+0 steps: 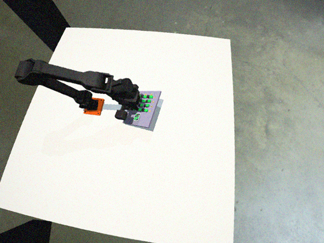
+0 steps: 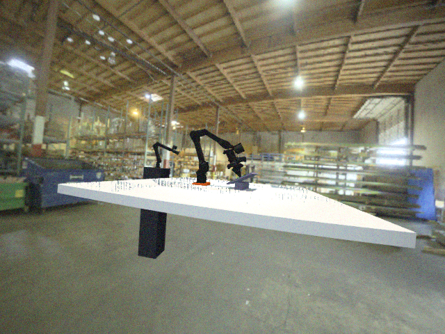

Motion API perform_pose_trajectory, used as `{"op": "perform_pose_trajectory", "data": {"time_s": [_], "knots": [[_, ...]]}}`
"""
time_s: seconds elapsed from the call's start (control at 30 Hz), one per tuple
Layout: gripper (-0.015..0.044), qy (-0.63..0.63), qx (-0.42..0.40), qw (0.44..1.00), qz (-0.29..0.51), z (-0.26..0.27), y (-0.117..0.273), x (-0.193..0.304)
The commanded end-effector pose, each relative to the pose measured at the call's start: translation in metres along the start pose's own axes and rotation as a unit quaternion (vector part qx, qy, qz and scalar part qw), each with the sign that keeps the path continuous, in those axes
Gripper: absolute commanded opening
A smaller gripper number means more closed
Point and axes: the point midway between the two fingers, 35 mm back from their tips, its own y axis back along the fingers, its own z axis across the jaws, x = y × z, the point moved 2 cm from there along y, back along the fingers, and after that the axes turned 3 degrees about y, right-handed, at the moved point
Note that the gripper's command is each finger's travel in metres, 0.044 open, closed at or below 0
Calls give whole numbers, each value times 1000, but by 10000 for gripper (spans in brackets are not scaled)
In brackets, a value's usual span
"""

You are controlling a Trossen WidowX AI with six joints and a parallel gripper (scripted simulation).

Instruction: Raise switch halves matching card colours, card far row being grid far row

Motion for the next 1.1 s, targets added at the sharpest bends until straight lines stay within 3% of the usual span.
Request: {"op": "perform_pose_trajectory", "data": {"time_s": [0.0,0.23,0.57,1.07], "knots": [[0,2,-2,1000,0,0,-1,0],[0,2,-3,1000,15,0,64,-3],[0,1,-5,1000,14,40,71,-14],[0,1,-5,1000,14,40,71,-14]]}}
